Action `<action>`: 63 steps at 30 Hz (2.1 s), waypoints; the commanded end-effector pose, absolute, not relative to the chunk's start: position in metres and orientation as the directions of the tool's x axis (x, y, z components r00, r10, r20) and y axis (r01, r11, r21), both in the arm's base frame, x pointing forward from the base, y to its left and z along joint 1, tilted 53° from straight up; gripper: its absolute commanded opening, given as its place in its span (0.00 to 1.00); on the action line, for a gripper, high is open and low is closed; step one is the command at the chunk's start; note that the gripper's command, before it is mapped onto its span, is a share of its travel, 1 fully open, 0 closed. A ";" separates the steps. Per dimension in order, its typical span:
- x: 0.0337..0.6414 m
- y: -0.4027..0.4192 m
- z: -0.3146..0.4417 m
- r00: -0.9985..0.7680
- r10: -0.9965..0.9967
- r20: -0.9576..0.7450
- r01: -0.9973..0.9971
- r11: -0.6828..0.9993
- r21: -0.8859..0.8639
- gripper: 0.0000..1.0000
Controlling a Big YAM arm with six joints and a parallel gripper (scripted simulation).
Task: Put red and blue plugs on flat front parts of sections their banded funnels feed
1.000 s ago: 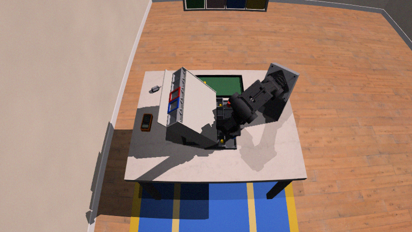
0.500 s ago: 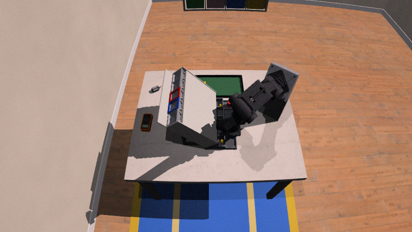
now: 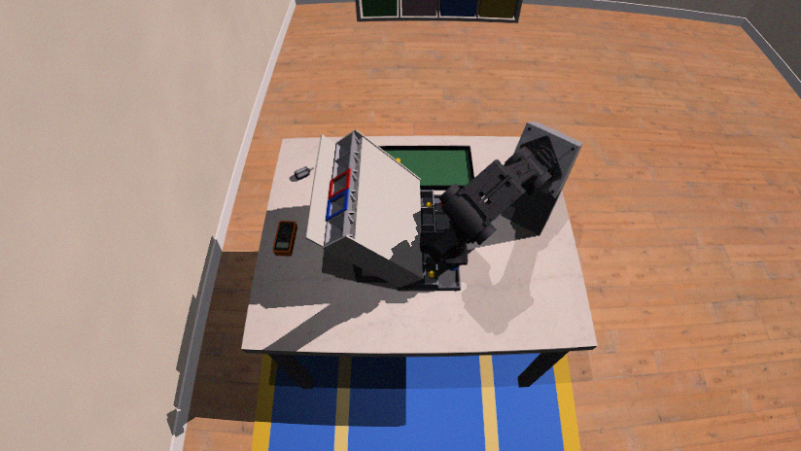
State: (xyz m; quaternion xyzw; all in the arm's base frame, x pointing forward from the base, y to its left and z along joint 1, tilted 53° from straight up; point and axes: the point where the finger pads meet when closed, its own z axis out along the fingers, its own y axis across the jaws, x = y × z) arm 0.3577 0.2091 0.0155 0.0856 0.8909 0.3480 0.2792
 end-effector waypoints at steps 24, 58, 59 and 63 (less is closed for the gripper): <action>0.385 0.246 -0.016 -0.830 0.345 -0.438 -0.050 0.737 0.674 0.00; 0.391 0.252 -0.017 -0.825 0.344 -0.448 -0.062 0.734 0.676 0.00; 0.391 0.252 -0.017 -0.825 0.344 -0.448 -0.062 0.734 0.676 0.00; 0.391 0.252 -0.017 -0.825 0.344 -0.448 -0.062 0.734 0.676 0.00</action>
